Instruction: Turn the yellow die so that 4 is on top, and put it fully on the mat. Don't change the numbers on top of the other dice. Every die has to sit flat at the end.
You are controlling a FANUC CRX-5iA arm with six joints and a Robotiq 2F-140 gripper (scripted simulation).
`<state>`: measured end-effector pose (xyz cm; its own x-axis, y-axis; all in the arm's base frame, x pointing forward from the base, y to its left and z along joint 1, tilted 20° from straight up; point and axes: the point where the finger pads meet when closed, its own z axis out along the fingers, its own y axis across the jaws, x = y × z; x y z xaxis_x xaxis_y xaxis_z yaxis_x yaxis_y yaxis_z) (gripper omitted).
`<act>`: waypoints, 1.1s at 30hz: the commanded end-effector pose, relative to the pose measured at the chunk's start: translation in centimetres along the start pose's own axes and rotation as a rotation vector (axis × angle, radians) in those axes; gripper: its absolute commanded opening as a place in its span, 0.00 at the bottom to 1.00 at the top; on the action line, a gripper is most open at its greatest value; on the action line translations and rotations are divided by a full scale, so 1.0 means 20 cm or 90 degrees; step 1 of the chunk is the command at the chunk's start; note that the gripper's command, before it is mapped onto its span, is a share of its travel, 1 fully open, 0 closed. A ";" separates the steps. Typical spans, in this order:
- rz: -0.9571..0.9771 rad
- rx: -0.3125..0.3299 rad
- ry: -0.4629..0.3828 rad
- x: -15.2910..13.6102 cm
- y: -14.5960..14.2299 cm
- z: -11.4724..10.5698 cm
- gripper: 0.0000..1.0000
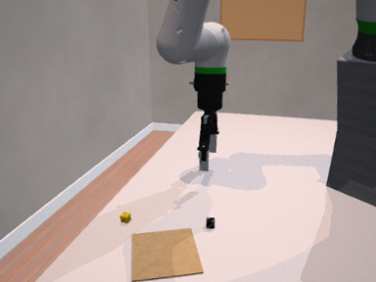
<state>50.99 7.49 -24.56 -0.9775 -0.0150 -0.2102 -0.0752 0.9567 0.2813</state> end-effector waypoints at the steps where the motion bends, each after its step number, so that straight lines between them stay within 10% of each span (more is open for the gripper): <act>1: 0.001 0.004 0.000 0.06 0.23 0.00 1.00; 33: 0.001 0.004 0.000 0.32 1.20 0.01 1.00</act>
<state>43.50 28.98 -19.58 -0.9777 -0.0172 -0.2093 -0.0806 0.9510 0.2985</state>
